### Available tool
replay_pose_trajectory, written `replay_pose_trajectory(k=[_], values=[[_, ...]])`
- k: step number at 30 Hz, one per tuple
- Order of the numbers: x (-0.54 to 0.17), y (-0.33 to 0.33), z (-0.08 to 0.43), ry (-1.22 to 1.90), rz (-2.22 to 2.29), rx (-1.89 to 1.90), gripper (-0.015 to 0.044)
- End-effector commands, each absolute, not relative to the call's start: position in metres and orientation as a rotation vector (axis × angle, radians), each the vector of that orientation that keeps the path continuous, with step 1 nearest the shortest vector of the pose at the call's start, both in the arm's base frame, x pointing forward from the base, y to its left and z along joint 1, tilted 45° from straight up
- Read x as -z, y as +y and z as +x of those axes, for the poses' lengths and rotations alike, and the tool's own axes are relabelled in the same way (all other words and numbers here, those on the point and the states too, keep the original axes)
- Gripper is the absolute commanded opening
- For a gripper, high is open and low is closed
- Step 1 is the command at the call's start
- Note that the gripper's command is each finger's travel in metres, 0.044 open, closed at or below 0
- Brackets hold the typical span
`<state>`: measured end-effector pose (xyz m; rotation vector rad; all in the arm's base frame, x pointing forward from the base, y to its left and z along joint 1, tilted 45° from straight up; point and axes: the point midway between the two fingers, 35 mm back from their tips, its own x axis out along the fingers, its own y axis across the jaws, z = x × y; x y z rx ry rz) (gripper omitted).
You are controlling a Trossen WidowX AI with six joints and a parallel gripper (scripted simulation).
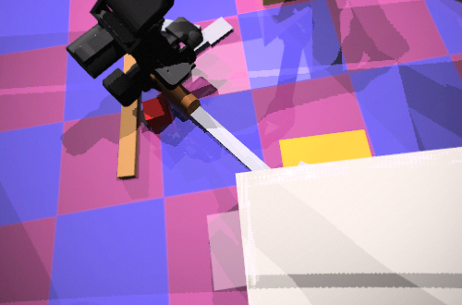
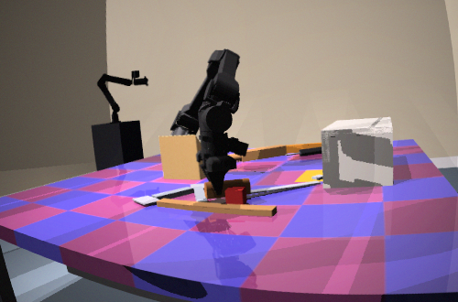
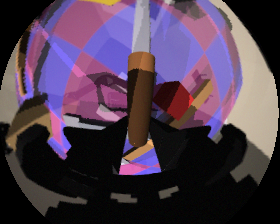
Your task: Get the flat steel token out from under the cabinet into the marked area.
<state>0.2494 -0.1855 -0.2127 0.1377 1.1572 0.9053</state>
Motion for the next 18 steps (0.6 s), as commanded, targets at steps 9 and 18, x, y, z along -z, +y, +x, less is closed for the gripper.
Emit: replay_pose_trajectory(k=[9,18], values=[[0.2127,-0.1855,0.2494,1.157,0.138,-0.905,0.0131],[0.2127,-0.1855,0.2494,1.155,0.14,-0.907,0.0253]])
